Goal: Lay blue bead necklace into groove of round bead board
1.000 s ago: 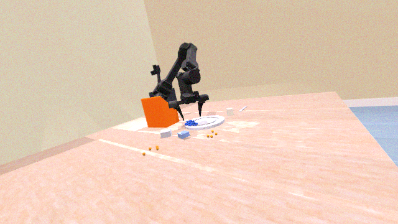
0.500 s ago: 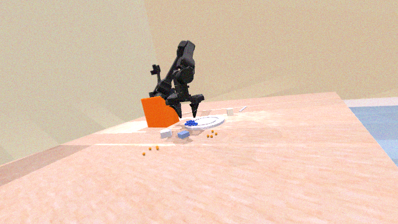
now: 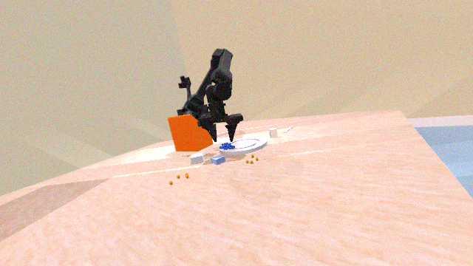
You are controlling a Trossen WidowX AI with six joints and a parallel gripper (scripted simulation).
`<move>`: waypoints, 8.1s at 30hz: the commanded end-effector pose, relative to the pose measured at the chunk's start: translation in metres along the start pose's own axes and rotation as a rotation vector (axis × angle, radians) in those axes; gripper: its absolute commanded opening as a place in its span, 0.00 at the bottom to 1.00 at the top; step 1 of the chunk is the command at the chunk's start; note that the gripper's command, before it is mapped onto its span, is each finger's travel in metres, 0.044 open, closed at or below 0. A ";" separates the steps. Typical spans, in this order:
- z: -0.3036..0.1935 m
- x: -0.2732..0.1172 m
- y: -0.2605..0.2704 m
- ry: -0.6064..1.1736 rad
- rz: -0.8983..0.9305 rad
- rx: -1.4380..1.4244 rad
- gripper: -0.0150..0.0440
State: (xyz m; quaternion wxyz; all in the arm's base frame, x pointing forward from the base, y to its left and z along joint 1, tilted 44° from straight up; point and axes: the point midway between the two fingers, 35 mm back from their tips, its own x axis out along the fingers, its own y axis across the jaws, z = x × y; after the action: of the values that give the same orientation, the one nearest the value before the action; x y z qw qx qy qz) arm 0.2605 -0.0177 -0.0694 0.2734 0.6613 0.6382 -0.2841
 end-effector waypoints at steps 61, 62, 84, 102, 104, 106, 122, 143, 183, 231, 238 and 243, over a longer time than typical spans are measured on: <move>0.000 0.030 0.000 0.002 -0.001 0.004 0.25; 0.000 0.030 0.000 0.002 -0.001 0.004 0.25; -0.007 0.014 0.002 0.005 -0.002 0.012 0.25; -0.043 0.014 0.018 0.008 -0.002 0.012 0.25; -0.043 0.014 0.018 0.008 -0.002 0.012 0.25; -0.043 0.014 0.018 0.008 -0.002 0.012 0.25; -0.044 0.027 0.018 0.009 -0.003 0.012 0.25; -0.043 0.025 0.021 0.006 0.006 0.004 0.48; -0.043 0.014 0.019 0.008 -0.002 0.012 1.00; -0.038 0.002 -0.010 0.001 0.002 -0.392 0.90; -0.038 0.011 -0.010 0.003 0.001 -0.390 0.90; -0.038 0.020 -0.011 0.006 0.000 -0.388 0.90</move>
State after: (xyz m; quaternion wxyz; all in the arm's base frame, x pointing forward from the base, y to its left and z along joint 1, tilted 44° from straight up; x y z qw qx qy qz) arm 0.2538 0.0185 -0.0527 0.4001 0.5948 0.6804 -0.1524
